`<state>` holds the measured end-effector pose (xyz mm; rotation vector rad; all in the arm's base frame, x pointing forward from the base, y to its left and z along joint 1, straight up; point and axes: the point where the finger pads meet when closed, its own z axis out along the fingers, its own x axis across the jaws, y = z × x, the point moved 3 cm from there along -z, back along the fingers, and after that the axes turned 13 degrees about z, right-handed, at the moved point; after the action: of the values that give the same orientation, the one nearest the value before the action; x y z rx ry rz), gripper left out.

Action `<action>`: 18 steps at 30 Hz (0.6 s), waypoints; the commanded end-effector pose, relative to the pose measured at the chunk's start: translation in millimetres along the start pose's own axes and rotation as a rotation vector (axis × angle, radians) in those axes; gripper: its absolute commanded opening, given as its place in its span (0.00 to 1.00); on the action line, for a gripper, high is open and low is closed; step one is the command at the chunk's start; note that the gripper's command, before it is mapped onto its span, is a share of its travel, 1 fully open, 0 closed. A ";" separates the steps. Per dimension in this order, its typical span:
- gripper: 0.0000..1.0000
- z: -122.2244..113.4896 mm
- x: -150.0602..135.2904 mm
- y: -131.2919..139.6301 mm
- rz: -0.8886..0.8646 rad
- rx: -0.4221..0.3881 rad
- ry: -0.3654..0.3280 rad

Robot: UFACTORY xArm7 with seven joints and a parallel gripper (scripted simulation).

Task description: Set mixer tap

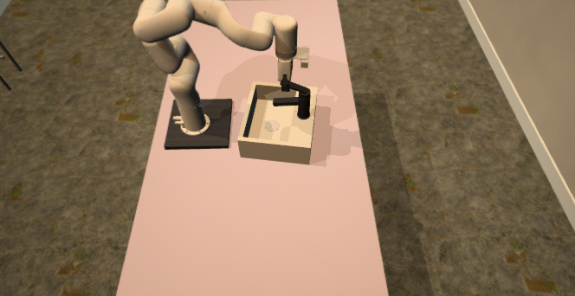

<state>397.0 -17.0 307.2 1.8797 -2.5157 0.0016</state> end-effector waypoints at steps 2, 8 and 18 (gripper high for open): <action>0.00 -2.2 -0.4 -1.3 0.000 0.006 -0.002; 0.00 -3.4 -0.6 -2.2 0.000 0.006 -0.002; 0.67 -3.4 -0.6 -2.2 0.000 0.006 -0.002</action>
<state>399.5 -17.0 309.7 1.8832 -2.5195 0.0081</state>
